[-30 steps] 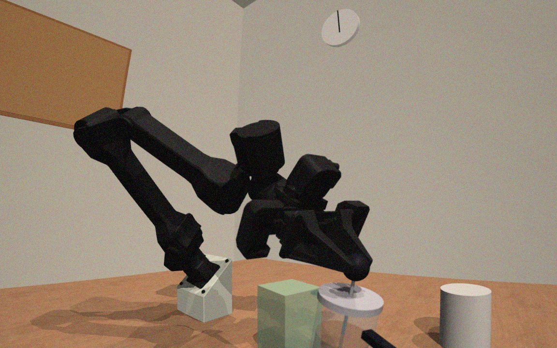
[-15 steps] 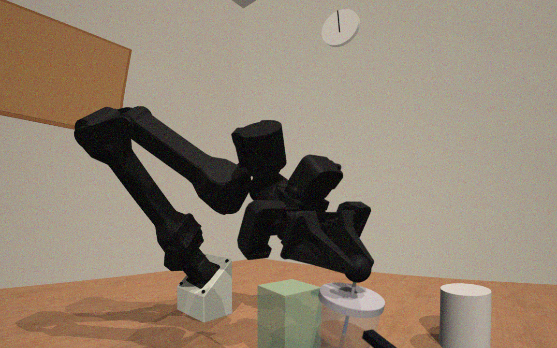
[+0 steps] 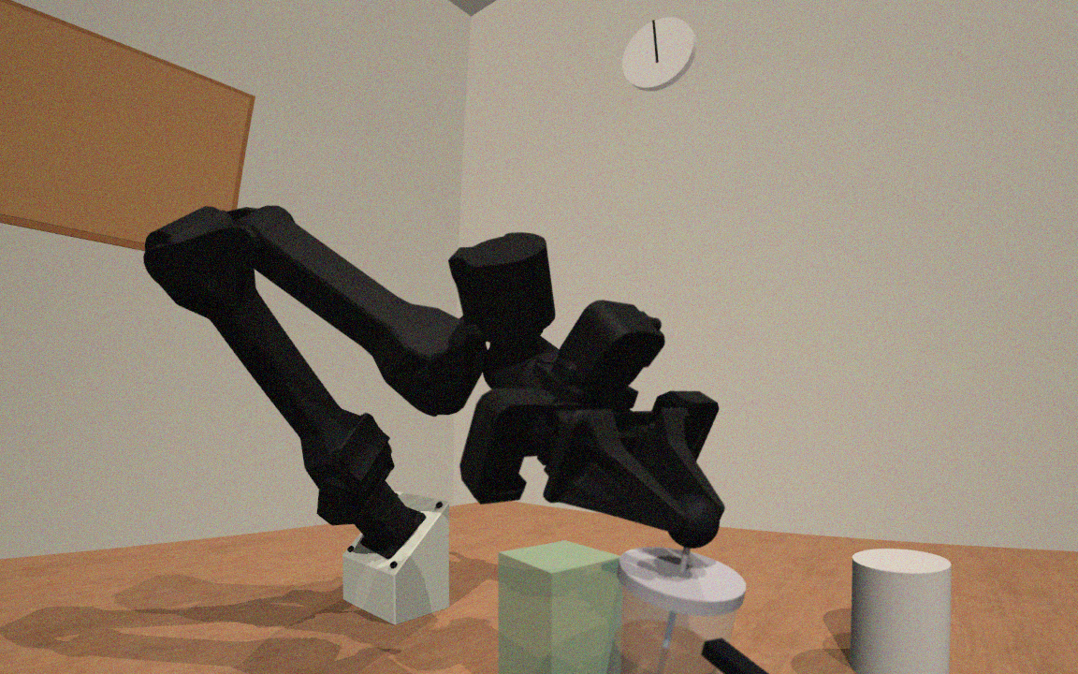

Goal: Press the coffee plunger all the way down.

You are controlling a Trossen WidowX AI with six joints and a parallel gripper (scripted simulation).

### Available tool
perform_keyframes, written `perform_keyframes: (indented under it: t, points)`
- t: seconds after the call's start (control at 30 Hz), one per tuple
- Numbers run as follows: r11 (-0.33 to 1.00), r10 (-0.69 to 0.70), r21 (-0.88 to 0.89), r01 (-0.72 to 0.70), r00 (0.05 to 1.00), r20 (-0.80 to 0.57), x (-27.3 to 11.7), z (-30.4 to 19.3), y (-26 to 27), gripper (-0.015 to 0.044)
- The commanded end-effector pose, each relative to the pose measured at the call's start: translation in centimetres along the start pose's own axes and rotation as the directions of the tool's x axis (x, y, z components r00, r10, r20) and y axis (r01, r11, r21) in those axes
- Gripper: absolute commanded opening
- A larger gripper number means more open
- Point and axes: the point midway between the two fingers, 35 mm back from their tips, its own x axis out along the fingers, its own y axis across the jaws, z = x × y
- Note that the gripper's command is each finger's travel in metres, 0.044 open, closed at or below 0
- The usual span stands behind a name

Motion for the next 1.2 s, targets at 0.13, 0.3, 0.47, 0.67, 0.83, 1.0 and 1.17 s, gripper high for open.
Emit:
perform_keyframes:
  t: [0.13,0.3,0.47,0.67,0.83,1.0,1.17]
  points:
    - [1.0,0.0,0.0,0.0,1.0,0.0,0.0,0.0,0.0,0.03]
    - [1.0,0.0,0.0,0.0,1.0,0.0,0.0,0.0,0.0,0.0431]
    - [1.0,0.001,0.0,-0.001,1.0,-0.003,-0.5,0.4,0.1,0.044]
    - [1.0,-0.002,-0.009,0.001,1.0,-0.019,-5.9,4.5,-0.4,0.044]
    - [1.0,-0.004,-0.012,0.004,1.0,-0.018,-6.8,5.0,-0.7,0.044]
    - [1.0,-0.004,-0.012,0.004,1.0,-0.018,-6.8,4.9,-0.6,0.044]
    - [1.0,-0.004,-0.012,0.004,1.0,-0.018,-6.8,4.9,-0.6,0.044]
